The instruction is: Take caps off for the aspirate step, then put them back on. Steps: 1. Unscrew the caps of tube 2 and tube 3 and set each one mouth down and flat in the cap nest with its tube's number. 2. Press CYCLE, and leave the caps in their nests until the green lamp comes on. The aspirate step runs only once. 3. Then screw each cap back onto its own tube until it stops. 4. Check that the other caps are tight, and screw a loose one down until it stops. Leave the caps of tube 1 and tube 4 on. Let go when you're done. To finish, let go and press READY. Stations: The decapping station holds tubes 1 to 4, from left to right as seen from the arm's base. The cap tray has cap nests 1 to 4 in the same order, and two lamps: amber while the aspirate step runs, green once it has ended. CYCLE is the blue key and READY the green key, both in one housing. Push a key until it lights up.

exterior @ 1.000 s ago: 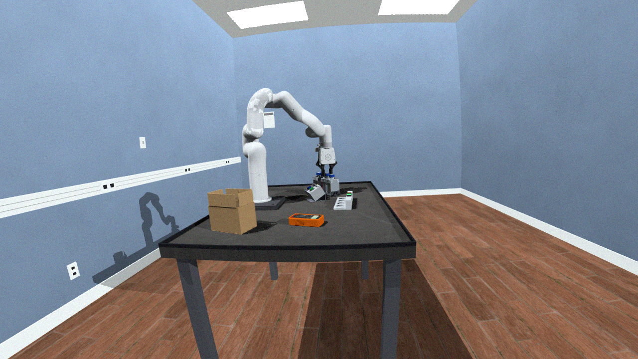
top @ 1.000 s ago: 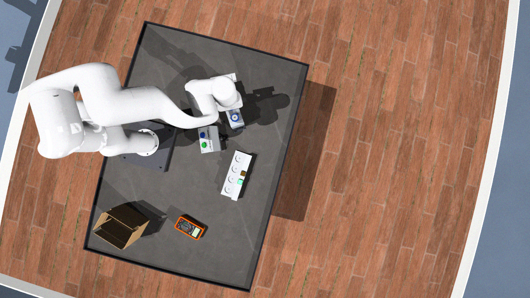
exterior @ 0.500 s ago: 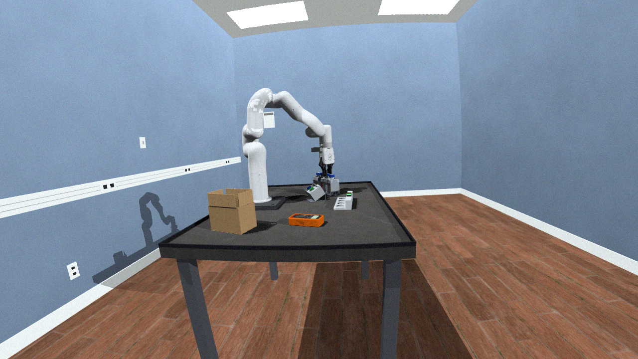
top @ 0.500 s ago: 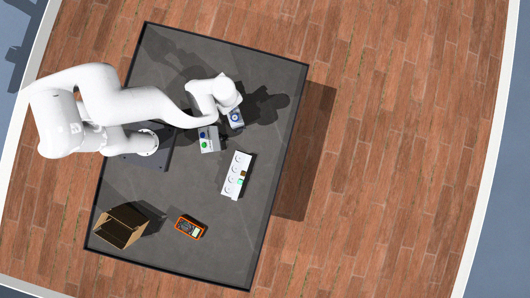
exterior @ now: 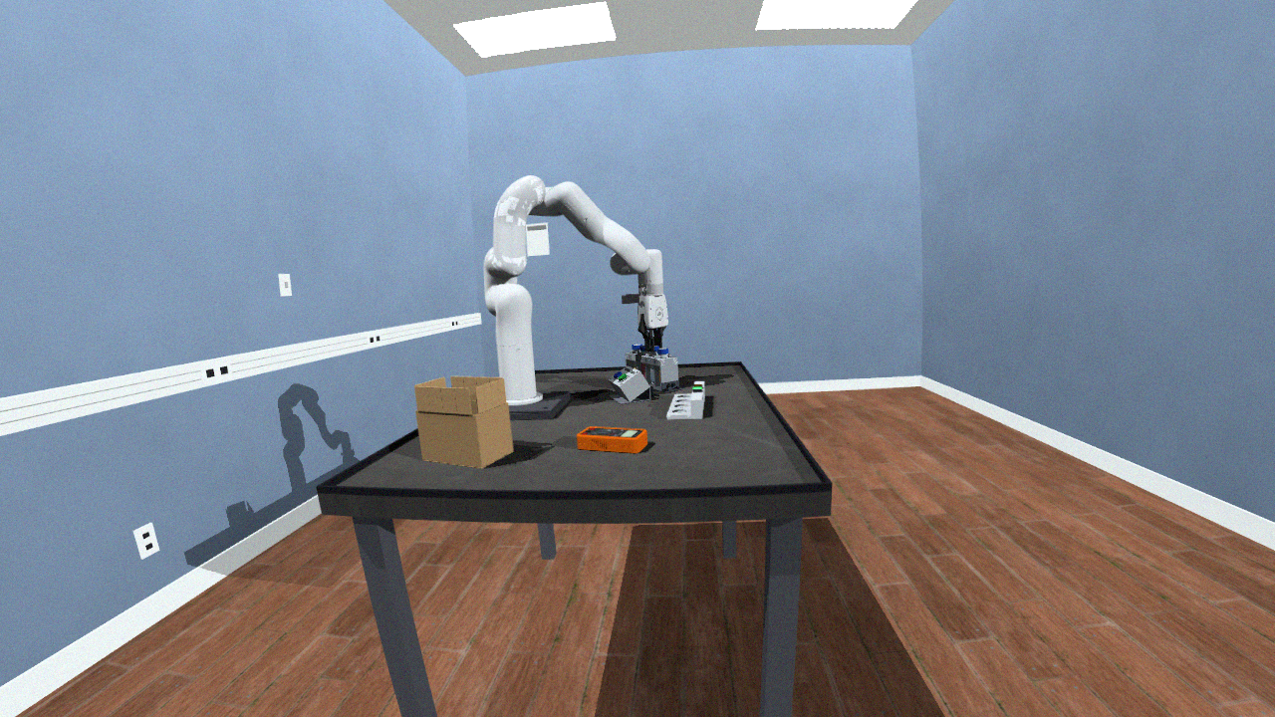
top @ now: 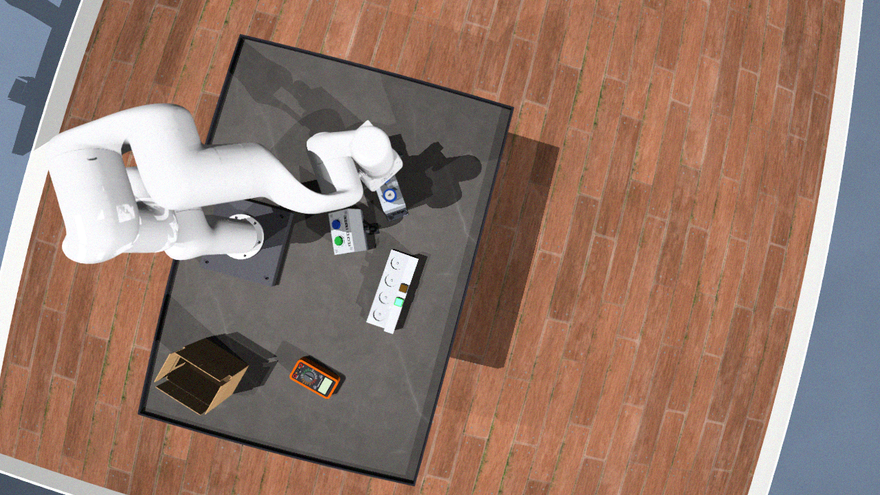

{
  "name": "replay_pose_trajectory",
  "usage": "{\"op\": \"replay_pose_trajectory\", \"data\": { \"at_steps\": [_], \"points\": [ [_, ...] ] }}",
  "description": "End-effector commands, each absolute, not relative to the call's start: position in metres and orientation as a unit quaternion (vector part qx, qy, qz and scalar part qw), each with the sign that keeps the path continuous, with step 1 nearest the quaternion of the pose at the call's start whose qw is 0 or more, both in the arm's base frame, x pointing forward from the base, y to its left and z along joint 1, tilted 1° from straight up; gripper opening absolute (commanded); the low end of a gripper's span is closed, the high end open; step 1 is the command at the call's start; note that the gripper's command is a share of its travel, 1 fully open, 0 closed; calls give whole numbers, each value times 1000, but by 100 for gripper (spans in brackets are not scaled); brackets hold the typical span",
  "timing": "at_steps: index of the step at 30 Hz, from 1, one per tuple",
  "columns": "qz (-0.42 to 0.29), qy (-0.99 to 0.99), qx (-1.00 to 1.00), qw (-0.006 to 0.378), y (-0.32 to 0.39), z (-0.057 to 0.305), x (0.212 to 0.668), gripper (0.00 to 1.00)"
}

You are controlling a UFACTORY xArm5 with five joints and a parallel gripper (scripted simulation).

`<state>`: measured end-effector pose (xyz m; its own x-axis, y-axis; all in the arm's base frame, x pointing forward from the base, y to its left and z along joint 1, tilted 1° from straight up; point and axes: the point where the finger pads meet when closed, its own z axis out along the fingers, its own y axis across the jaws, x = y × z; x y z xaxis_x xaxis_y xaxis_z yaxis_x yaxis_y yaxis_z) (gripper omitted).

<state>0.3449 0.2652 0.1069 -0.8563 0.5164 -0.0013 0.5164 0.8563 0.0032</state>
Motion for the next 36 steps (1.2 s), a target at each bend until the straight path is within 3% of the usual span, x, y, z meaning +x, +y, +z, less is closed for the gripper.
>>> {"op": "replay_pose_trajectory", "data": {
  "at_steps": [1,26,32,33,36],
  "points": [
    [-1,963,268,7,266,108,346,0],
    [2,793,609,7,266,107,346,0],
    [2,788,616,7,266,107,346,0],
    [2,788,616,7,266,107,346,46],
    [2,788,616,7,266,107,346,46]
  ]
}}
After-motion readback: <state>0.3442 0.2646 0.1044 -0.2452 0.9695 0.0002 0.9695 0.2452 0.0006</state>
